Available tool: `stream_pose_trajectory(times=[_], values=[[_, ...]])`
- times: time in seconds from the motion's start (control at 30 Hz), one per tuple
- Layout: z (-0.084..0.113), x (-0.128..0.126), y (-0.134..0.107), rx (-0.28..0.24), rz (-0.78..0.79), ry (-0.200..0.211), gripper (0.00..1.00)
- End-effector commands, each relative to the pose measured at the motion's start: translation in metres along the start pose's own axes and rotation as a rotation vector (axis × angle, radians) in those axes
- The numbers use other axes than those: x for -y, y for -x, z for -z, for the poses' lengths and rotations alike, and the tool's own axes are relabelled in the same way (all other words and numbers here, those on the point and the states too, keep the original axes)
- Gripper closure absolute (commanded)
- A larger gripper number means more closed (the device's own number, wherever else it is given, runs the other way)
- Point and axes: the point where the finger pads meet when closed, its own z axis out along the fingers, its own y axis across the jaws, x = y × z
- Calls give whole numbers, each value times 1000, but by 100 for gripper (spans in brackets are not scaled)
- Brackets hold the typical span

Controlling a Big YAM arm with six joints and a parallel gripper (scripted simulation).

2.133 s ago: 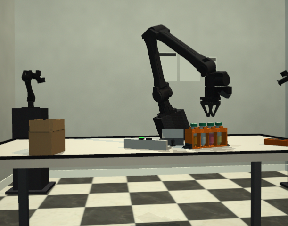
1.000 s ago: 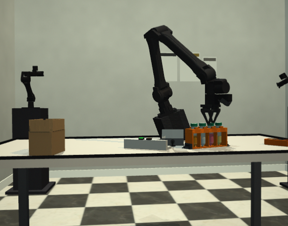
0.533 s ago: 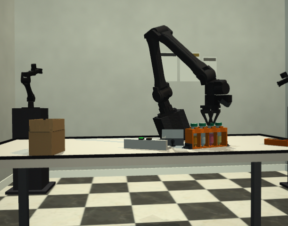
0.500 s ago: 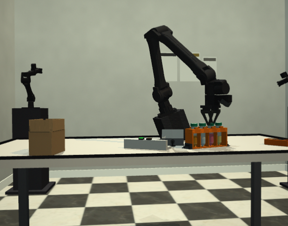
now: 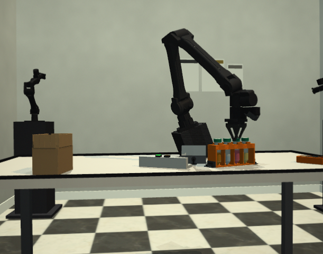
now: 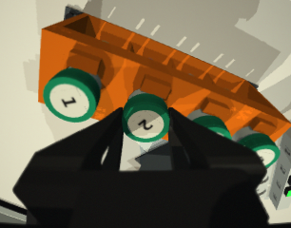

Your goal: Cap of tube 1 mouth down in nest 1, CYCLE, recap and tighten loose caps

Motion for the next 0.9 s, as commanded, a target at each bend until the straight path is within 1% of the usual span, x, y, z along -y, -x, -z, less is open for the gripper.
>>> stream_pose_trajectory(times=[0.0, 0.3, 0.33, 0.53, 0.6, 0.87], values=[[6, 5, 11, 26, -7, -8, 100], [6, 5, 11, 26, -7, -8, 100], [1, 4, 8, 21, -41, -8, 100], [1, 4, 7, 21, -161, -6, 100], [1, 4, 7, 21, -161, -6, 100], [1, 4, 7, 21, -321, -5, 100]])
